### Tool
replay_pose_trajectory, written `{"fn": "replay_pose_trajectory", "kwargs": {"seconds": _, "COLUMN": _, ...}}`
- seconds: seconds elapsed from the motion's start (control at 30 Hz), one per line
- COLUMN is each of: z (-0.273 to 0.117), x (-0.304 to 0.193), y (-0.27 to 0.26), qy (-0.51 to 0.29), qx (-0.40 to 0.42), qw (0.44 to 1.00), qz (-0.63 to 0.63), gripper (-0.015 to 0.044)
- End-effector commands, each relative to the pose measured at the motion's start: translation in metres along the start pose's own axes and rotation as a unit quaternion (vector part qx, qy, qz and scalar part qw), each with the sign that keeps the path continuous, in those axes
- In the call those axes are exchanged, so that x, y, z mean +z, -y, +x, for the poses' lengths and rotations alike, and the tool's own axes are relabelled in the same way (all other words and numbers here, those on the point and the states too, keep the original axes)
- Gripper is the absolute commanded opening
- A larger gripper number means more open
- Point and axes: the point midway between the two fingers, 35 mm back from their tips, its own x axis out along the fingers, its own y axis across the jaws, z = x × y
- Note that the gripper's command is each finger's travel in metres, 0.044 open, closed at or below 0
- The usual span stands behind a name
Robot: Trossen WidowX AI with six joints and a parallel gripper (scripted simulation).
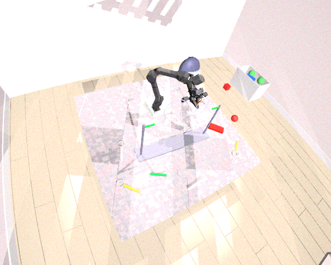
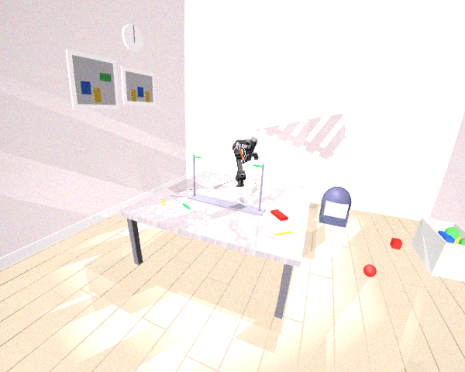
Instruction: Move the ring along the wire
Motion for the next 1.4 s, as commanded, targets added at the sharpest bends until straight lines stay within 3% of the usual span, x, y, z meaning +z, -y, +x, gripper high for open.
{"fn": "replay_pose_trajectory", "kwargs": {"seconds": 0.0, "z": 0.002, "x": -0.001, "y": 0.007, "qy": 0.004, "qx": -0.029, "qw": 0.998, "qz": -0.051, "gripper": -0.015}}
{"fn": "replay_pose_trajectory", "kwargs": {"seconds": 0.67, "z": 0.001, "x": 0.007, "y": 0.035, "qy": 0.028, "qx": -0.128, "qw": 0.964, "qz": -0.231, "gripper": -0.015}}
{"fn": "replay_pose_trajectory", "kwargs": {"seconds": 1.37, "z": -0.006, "x": 0.026, "y": 0.059, "qy": 0.052, "qx": -0.229, "qw": 0.879, "qz": -0.415, "gripper": -0.015}}
